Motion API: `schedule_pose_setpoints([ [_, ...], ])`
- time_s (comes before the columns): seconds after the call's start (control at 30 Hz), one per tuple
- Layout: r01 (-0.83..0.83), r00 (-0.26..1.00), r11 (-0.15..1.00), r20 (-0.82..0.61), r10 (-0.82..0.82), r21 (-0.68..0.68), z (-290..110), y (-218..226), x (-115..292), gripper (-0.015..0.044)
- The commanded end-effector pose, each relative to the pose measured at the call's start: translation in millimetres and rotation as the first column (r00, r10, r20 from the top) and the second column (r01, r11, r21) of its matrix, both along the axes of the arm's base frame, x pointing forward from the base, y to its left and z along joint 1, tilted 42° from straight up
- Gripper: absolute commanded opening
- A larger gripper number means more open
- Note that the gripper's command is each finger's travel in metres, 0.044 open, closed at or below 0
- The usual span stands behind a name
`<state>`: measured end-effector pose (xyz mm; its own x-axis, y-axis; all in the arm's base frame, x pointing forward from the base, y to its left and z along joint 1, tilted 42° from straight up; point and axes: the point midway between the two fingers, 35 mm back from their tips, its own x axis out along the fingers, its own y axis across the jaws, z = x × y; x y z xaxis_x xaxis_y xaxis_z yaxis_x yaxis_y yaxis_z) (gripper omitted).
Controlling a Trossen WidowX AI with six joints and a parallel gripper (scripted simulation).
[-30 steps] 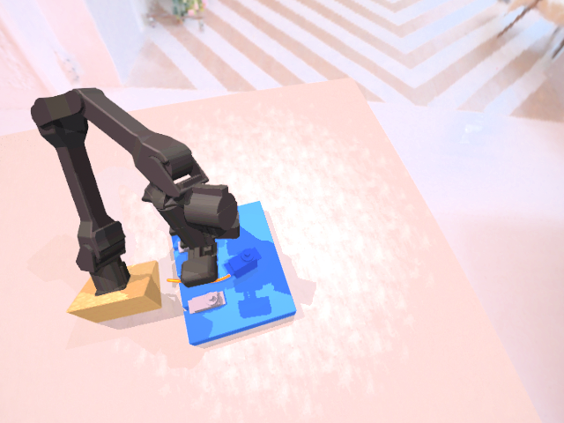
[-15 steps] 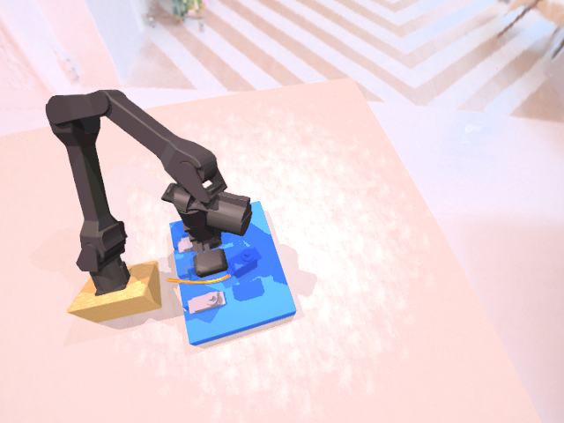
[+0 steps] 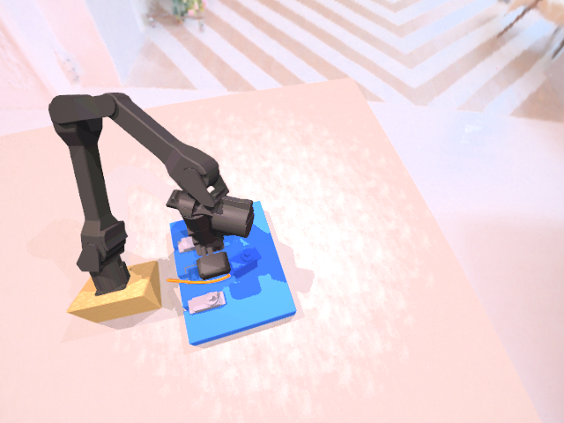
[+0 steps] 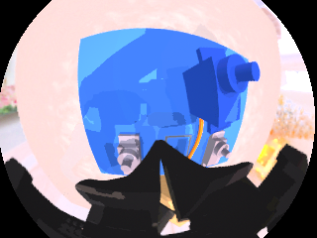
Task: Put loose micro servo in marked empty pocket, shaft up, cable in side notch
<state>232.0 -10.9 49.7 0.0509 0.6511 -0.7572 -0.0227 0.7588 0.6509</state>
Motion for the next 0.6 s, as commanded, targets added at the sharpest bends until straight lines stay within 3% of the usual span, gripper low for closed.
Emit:
schedule_pose_setpoints([
  [0.0,0.002,1.0,1.0,-0.007,-0.002,0.007,-7,6,0,0.0],
  [0.57,0.002,1.0,1.0,-0.007,-0.002,0.007,-21,12,0,0.0],
])
